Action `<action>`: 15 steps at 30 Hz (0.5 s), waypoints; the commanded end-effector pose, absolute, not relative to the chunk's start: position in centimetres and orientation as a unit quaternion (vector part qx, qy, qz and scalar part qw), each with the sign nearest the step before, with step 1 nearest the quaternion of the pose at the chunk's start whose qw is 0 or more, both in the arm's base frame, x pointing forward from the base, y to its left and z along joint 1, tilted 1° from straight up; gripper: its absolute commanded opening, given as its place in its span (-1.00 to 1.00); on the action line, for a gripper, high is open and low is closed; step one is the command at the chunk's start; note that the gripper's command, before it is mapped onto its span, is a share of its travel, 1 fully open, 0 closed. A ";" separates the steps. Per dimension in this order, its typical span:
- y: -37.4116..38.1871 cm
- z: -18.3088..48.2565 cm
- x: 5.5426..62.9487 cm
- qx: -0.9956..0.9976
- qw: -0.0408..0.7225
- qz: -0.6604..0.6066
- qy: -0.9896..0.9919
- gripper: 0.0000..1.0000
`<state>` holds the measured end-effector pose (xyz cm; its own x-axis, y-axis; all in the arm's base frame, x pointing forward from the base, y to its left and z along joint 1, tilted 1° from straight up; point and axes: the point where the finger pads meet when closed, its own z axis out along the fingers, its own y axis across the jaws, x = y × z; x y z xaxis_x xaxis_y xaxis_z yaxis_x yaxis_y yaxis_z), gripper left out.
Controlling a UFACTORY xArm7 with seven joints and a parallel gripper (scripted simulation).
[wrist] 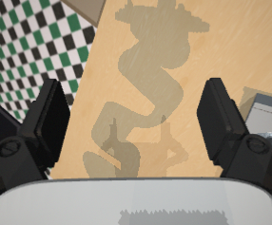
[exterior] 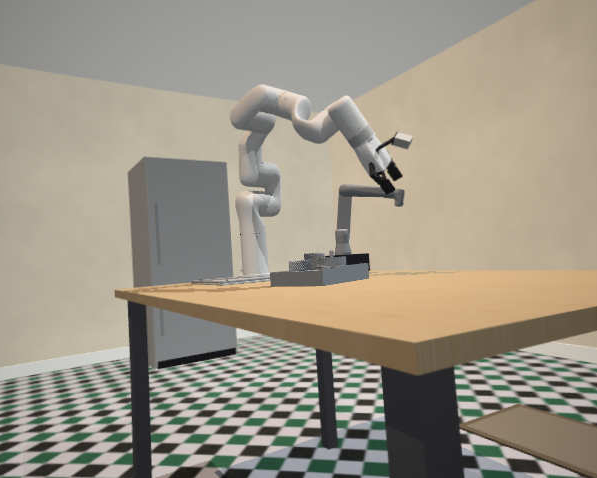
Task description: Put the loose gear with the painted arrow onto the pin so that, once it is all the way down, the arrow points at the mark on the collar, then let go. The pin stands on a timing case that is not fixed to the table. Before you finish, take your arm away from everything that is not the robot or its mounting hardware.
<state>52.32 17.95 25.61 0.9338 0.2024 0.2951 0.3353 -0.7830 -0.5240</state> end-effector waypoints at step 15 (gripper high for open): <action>5.0 24.9 43.1 -0.995 0.083 -0.016 -0.049 1.00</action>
<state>45.49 8.33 24.64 0.9857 0.1438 0.0877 0.1626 -0.9480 -0.2734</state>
